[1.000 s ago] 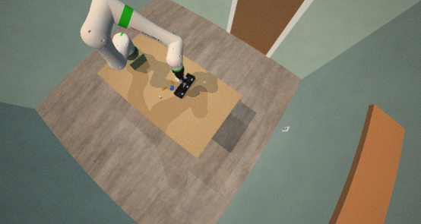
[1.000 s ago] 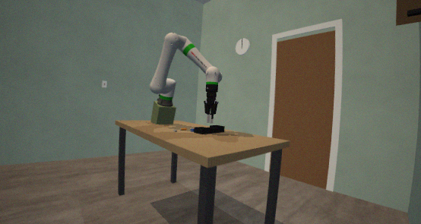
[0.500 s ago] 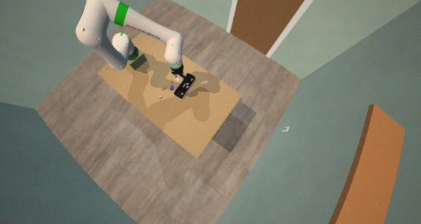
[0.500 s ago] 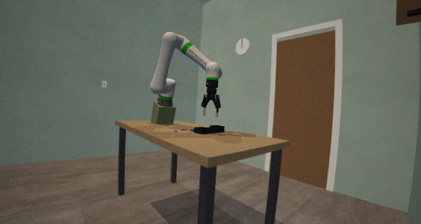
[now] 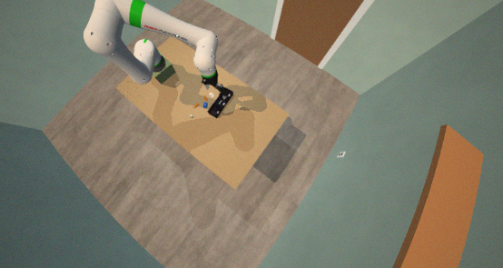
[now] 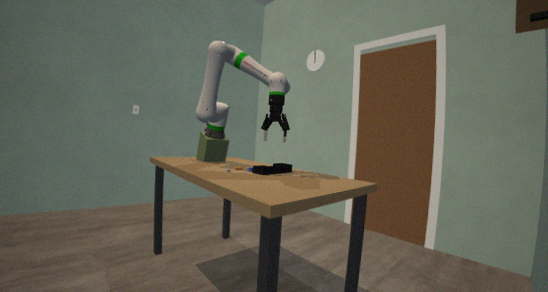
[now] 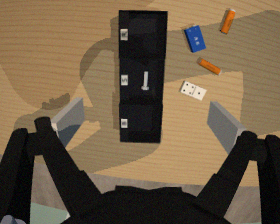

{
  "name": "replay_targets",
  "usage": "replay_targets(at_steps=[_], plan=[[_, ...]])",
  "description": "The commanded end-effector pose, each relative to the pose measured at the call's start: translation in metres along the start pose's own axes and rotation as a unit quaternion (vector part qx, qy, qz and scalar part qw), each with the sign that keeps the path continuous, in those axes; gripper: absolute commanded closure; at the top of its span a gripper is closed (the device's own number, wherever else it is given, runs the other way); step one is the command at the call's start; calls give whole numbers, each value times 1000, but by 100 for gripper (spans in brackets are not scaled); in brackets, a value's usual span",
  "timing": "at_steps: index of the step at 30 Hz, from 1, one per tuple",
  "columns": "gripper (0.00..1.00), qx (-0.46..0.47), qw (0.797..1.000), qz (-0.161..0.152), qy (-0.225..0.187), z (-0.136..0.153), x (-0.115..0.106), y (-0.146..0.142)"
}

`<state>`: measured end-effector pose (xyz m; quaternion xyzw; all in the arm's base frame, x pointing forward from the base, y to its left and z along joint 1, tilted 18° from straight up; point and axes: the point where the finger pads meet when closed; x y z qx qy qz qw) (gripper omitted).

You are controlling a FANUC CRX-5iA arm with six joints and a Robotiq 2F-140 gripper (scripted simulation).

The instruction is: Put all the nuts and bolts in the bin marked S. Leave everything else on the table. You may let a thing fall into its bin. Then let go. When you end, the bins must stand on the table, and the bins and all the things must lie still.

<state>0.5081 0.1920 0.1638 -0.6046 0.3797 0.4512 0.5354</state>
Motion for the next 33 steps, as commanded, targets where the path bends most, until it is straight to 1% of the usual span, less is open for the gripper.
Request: replay_targets(at_steps=[1,4,33], plan=[[0,0,1000,0,0,0,-18,0],[0,0,1000,0,0,0,-30,0],[0,0,1000,0,0,0,-31,0]])
Point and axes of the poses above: the point where the finger pads meet when closed, its own x axis out along the fingers, its own y axis across the jaws, z = x × y, and after that the axes turned 9 degrees about x, right-handed
